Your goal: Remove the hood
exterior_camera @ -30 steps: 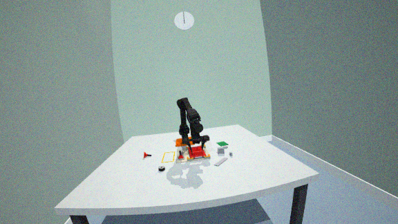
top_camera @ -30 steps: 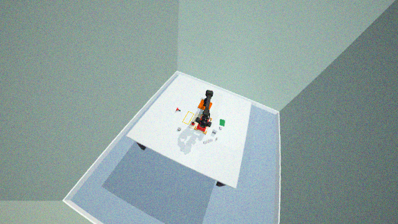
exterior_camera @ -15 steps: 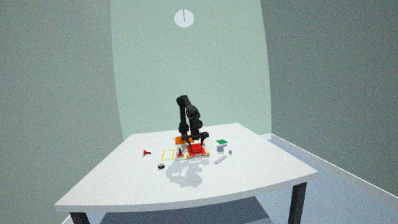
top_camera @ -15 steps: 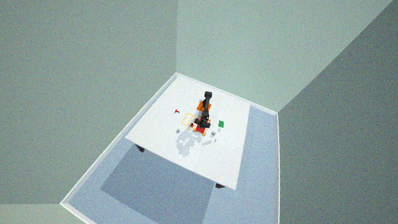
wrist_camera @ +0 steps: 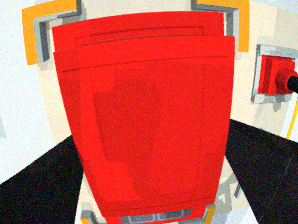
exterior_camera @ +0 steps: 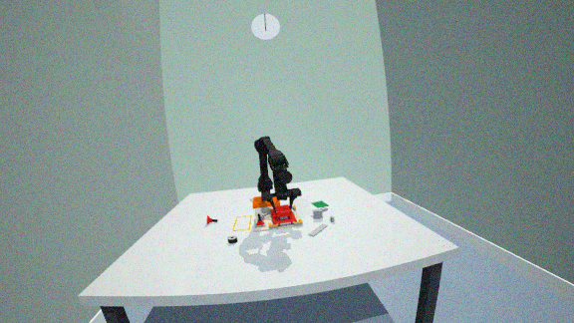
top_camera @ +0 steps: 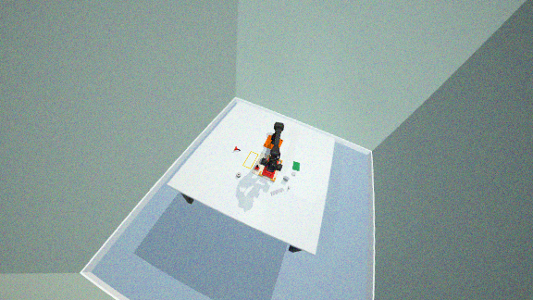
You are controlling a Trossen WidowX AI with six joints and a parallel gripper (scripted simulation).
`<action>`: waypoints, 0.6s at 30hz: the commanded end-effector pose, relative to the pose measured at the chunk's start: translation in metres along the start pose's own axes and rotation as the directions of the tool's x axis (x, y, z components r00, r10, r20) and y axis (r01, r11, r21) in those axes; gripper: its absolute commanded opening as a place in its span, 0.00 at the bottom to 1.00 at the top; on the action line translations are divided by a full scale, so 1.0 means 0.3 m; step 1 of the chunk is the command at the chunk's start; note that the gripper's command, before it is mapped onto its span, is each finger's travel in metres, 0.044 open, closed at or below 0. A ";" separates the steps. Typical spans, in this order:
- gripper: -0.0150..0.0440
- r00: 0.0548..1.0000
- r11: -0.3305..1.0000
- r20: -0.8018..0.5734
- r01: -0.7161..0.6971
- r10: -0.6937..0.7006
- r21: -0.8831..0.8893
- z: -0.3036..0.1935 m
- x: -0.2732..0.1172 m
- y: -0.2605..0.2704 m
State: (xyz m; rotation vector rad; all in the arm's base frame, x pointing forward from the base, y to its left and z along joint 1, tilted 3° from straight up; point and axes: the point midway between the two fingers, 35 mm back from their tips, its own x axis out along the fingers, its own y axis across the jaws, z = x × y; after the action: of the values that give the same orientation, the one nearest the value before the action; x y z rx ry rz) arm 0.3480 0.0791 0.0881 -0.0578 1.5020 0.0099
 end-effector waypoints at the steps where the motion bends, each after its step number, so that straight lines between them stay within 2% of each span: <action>1: 0.25 1.000 1.000 0.009 -0.002 0.002 0.004 0.005 -0.017 0.001; 9: 0.25 1.000 1.000 0.009 -0.002 0.002 0.004 0.006 -0.047 0.001; 18: 0.25 1.000 1.000 0.008 -0.002 0.002 0.004 0.005 -0.165 0.002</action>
State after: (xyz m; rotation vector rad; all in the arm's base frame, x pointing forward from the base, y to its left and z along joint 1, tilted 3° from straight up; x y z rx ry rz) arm 0.3462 0.0807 0.1248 -0.0588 1.5074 0.0095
